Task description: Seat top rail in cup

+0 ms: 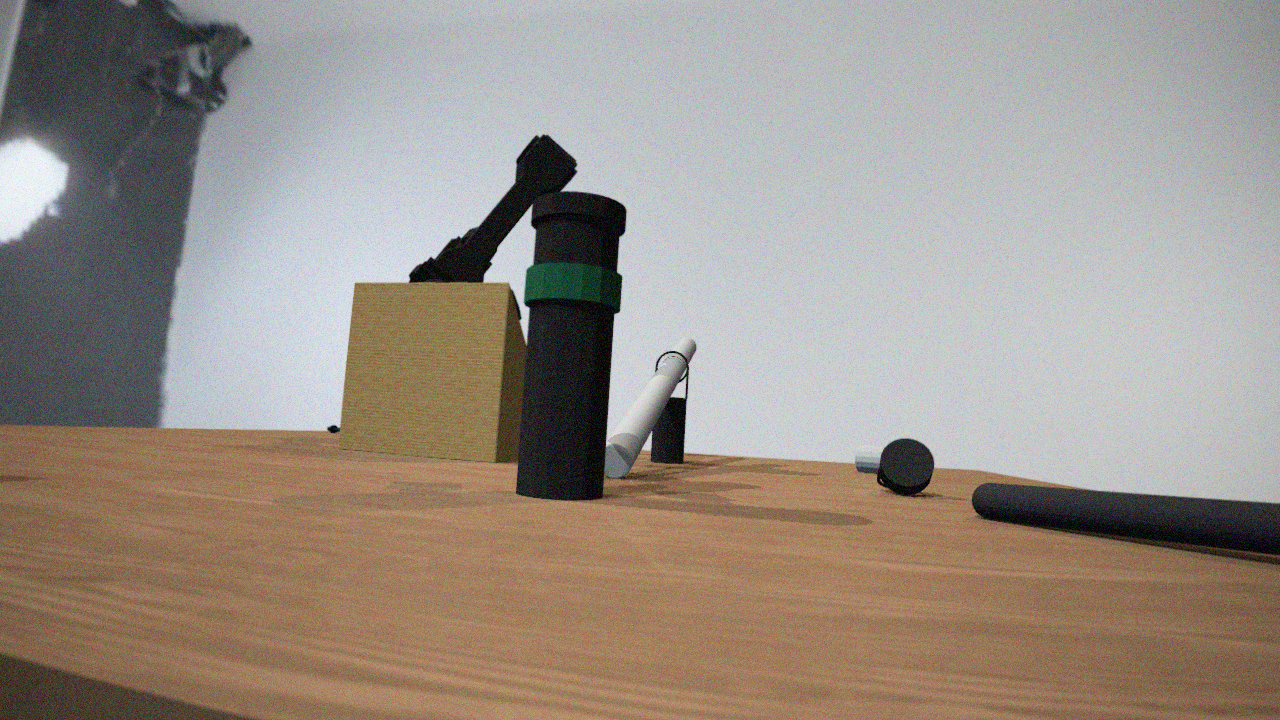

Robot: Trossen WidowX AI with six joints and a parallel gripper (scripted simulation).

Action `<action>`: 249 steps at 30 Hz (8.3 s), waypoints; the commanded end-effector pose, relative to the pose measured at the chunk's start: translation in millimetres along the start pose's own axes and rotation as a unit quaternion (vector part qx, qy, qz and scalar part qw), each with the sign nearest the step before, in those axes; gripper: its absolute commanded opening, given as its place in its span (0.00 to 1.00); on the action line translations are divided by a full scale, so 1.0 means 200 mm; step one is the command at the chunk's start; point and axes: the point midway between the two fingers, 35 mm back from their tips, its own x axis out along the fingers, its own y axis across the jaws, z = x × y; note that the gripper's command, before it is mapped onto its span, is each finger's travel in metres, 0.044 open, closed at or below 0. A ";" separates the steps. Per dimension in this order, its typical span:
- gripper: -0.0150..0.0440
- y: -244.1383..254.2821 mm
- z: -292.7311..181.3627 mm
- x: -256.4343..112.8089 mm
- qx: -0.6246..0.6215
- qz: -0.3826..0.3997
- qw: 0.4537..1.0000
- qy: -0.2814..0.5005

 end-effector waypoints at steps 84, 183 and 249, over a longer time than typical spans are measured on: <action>1.00 -1.37 -1.35 0.65 0.816 0.086 0.546 -0.171; 1.00 -0.93 -1.84 1.44 -0.124 -0.012 0.949 -0.288; 0.25 -1.07 -1.76 1.53 0.030 0.028 0.969 -0.244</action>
